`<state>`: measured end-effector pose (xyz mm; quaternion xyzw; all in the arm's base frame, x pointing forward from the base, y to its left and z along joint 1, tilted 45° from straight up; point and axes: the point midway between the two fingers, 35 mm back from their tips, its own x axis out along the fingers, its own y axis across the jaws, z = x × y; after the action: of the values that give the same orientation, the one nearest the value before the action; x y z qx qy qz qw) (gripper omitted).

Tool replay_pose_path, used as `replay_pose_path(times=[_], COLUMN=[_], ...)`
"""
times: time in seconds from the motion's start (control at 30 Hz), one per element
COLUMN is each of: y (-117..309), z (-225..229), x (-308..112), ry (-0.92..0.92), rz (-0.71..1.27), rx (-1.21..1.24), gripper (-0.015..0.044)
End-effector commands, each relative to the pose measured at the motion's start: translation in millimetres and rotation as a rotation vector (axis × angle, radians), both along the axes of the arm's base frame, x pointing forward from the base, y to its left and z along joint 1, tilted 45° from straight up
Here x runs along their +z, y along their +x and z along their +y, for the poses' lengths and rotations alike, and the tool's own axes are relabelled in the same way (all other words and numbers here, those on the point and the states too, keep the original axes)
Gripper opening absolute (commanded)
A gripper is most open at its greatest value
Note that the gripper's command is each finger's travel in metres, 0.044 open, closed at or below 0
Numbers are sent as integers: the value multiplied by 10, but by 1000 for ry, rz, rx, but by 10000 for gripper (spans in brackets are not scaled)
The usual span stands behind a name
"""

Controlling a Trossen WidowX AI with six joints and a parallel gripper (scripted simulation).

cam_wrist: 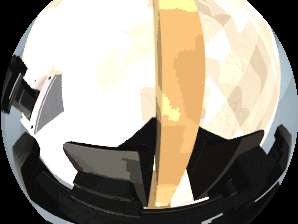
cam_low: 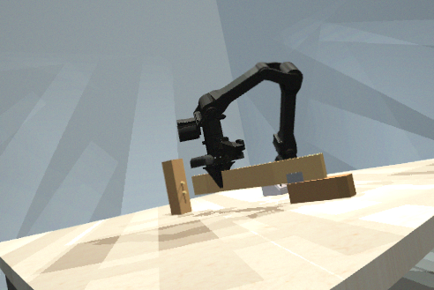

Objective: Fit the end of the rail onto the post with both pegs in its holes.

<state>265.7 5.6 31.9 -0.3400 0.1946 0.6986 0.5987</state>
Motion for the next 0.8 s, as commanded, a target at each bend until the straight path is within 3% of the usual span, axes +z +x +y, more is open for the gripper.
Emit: replay_pose_path(times=[0.0,0.77], y=[14,-7], z=[8,7], x=[-7,-14], ry=[0,0], rz=[-5,-5], rx=[-4,-4], gripper=[0,0])
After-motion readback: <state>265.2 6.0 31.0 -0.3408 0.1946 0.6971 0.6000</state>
